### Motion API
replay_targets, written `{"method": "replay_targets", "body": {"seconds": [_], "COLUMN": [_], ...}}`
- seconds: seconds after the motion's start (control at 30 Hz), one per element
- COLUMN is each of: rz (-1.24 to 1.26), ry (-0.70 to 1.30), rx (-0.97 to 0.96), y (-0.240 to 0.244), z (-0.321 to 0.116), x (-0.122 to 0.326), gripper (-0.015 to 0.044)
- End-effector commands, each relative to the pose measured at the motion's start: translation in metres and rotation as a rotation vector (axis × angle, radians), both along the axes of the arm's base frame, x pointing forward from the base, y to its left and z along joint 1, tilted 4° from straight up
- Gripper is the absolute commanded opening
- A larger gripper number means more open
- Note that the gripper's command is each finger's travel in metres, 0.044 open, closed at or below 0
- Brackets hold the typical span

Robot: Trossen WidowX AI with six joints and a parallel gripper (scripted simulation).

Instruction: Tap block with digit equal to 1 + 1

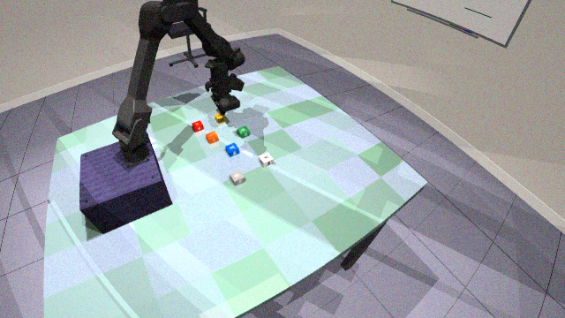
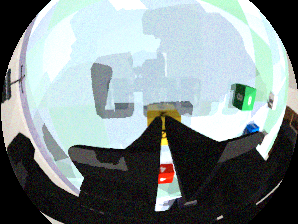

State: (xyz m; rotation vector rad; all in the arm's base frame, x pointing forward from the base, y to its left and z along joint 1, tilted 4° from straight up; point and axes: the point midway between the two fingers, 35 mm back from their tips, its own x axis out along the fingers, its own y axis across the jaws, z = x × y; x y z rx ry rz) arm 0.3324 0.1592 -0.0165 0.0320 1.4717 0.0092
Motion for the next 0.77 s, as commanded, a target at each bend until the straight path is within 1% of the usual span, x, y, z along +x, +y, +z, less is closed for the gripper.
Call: {"method": "replay_targets", "body": {"seconds": [0.0, 0.2, 0.27, 0.37, 0.47, 0.67, 0.7, 0.73], "rz": [0.005, 0.005, 0.005, 0.006, 0.006, 0.006, 0.006, 0.006], "ry": [0.005, 0.006, 0.007, 0.011, 0.013, 0.013, 0.013, 0.013], "rx": [0.001, 0.001, 0.001, 0.004, 0.005, 0.005, 0.005, 0.005], "y": [-0.001, -0.001, 0.006, 0.028, 0.038, 0.040, 0.040, 0.040], "z": [0.023, 0.026, 0.035, 0.072, 0.096, 0.100, 0.100, 0.100], "x": [-0.003, -0.004, -0.012, -0.054, -0.086, -0.093, -0.093, -0.093], "gripper": [0.0020, 0.0020, 0.0072, 0.0151, 0.0230, 0.0387, 0.0400, 0.0400]}}
